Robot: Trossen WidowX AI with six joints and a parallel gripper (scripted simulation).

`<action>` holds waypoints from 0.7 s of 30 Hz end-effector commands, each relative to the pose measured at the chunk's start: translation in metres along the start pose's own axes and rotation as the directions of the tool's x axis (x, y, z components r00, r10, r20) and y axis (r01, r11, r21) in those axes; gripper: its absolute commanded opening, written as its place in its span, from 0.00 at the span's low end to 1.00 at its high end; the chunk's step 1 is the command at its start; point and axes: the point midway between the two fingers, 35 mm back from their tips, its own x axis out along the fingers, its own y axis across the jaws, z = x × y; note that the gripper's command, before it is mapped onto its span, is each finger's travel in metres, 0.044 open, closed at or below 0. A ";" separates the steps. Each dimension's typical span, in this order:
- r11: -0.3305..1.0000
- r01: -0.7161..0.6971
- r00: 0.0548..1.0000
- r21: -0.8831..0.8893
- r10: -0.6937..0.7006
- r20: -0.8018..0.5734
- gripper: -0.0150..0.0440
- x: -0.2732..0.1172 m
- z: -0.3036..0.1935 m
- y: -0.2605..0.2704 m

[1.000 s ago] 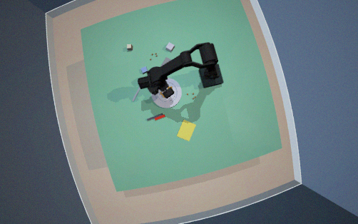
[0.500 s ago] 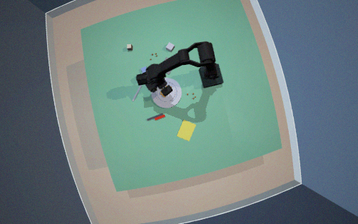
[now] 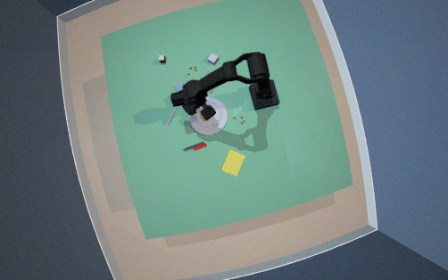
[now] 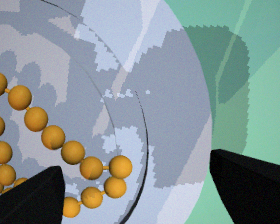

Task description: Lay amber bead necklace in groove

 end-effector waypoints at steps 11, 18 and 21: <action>1.000 -0.007 1.000 -0.006 0.006 -0.011 1.00 -0.005 -0.001 0.001; 1.000 -0.007 1.000 -0.006 0.006 -0.011 1.00 -0.005 -0.001 0.001; 1.000 -0.007 1.000 -0.006 0.006 -0.011 1.00 -0.005 -0.001 0.001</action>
